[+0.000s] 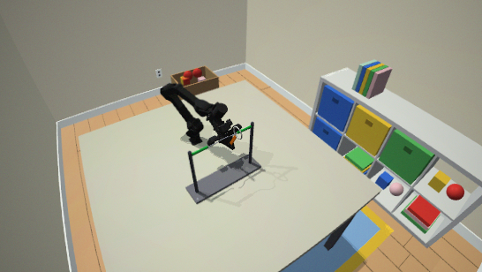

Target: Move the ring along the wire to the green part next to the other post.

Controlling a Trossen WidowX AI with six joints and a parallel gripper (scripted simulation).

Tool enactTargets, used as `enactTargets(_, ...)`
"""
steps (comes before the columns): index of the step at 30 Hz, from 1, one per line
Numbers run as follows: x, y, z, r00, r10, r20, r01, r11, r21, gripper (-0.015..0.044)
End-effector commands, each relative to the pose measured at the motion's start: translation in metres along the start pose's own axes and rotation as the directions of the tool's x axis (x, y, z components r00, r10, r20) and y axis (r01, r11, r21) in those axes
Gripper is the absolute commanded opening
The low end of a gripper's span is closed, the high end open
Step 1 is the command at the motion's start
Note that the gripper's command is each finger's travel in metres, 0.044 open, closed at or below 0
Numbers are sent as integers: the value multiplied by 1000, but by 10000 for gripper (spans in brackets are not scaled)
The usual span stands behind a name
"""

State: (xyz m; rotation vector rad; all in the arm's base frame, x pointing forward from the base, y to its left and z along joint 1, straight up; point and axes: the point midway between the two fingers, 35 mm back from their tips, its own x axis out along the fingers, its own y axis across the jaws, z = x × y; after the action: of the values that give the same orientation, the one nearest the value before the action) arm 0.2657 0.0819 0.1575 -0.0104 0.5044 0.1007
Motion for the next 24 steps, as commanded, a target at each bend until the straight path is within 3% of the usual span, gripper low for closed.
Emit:
enactTargets(1, 1, 3, 0, 1000, -5, 3, 5, 1000, 8, -150)
enactTargets(24, 7, 19, -8, 1000, -1, 9, 1, 1000, 10, -150)
